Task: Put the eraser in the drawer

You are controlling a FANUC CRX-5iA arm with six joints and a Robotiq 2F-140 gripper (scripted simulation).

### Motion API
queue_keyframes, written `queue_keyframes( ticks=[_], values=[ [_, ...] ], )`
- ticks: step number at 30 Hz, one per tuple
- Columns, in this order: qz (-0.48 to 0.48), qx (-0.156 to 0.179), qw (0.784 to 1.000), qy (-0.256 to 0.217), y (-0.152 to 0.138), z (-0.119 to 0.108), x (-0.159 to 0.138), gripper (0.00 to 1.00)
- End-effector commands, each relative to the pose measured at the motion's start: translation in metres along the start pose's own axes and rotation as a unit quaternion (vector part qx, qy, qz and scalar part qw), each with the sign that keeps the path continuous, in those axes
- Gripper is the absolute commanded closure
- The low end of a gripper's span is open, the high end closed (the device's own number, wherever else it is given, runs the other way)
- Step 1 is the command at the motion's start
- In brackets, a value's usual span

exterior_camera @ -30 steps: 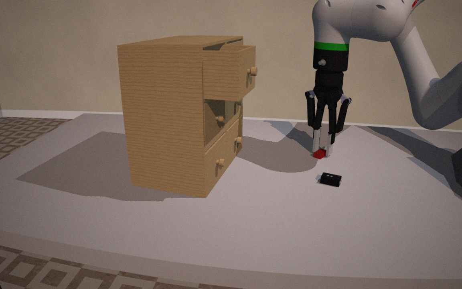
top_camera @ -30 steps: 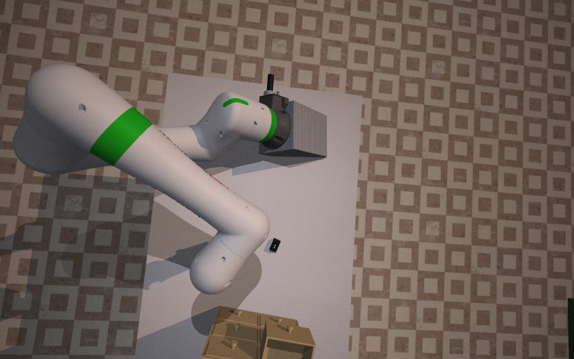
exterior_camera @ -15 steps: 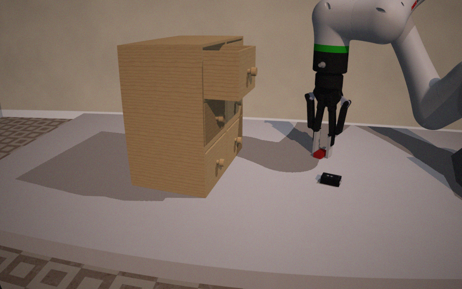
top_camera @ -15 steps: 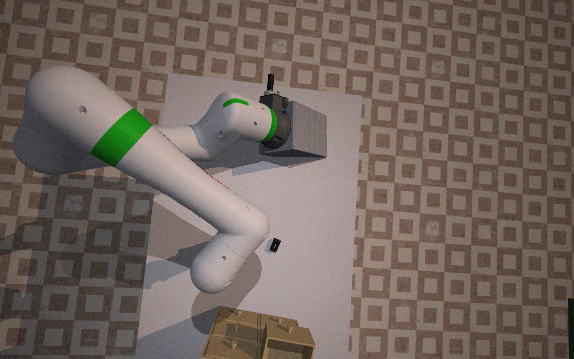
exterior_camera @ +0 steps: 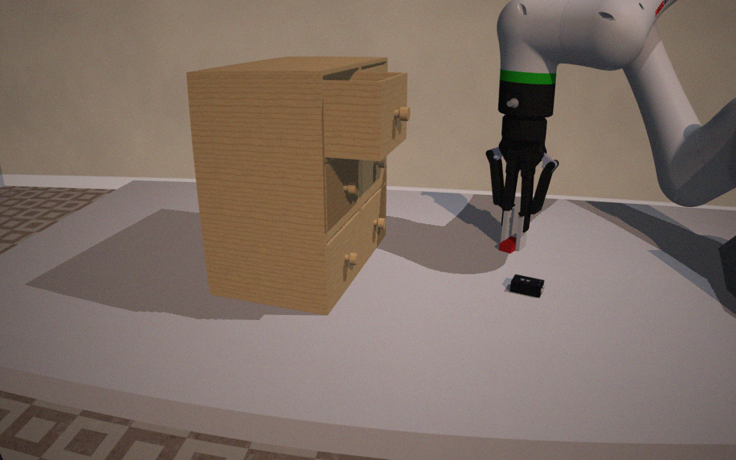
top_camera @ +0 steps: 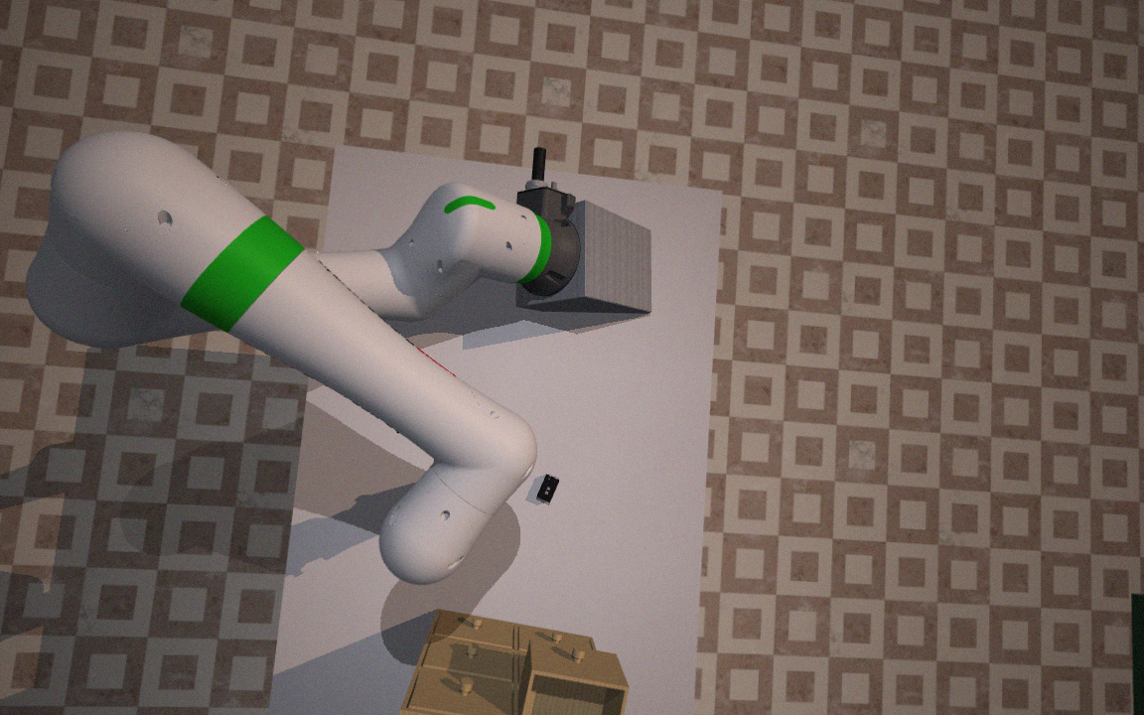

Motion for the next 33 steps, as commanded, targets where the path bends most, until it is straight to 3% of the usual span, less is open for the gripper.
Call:
queue_keyframes(
  ticks=[1,22,30,33],
  values=[
    [0.0,0.0,1.0,0.0,0.0,0.0,0.0,0.89],
    [0.0,0.0,1.0,0.0,0.0,-0.005,0.0,0.89],
    [0.0,0.0,1.0,0.0,0.0,-0.087,0.0,0.89],
    [0.0,0.0,1.0,0.0,0.0,-0.1,0.0,0.89]
  ],
)
Point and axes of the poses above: the point where the finger pads meet when closed, its own z axis out along the fingers, its own y axis across the jaws, x = y × z, the point moved 10 cm from there along -z, back along the fingers, and after that the axes turned 14 degrees about -z, right-handed, at the moved point
